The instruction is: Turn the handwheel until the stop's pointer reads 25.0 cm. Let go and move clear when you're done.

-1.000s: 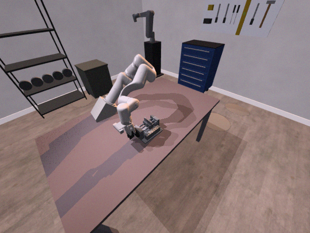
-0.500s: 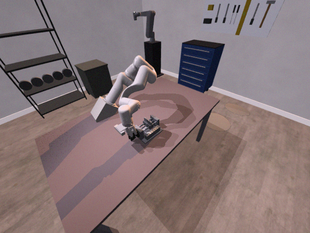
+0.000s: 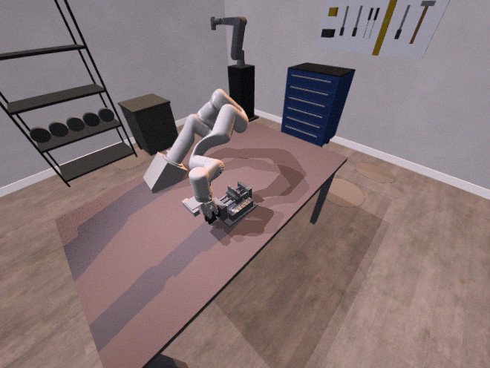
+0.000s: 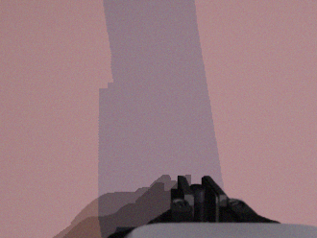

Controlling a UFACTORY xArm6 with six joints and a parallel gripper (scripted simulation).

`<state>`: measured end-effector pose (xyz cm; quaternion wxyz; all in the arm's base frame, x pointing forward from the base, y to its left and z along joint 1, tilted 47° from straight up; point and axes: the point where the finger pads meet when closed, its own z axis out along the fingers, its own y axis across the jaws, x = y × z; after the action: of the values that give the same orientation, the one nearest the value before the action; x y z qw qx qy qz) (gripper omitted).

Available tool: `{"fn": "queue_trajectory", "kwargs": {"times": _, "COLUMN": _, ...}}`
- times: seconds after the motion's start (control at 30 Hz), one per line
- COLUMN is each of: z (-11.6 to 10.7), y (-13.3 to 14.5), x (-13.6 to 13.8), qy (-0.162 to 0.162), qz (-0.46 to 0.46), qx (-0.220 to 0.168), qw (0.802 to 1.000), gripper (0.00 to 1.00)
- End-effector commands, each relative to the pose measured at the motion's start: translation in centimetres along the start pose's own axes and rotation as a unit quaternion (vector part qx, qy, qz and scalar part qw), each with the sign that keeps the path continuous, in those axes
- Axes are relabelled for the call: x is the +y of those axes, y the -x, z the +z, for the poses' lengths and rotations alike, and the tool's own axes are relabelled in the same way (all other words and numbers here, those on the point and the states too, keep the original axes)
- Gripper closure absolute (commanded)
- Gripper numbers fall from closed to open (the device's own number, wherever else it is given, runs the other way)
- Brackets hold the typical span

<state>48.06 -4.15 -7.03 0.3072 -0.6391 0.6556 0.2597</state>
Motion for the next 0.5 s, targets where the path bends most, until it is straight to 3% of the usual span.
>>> {"fn": "queue_trajectory", "kwargs": {"times": 0.0, "z": -0.5, "y": 0.0, "x": -0.9, "qy": -0.003, "qz": -0.001, "qx": 0.001, "qw": 1.0, "gripper": 0.94}}
{"fn": "queue_trajectory", "kwargs": {"times": 0.47, "z": -2.9, "y": 0.0, "x": -2.1, "qy": -0.003, "qz": -0.001, "qx": 0.001, "qw": 1.0, "gripper": 0.94}}
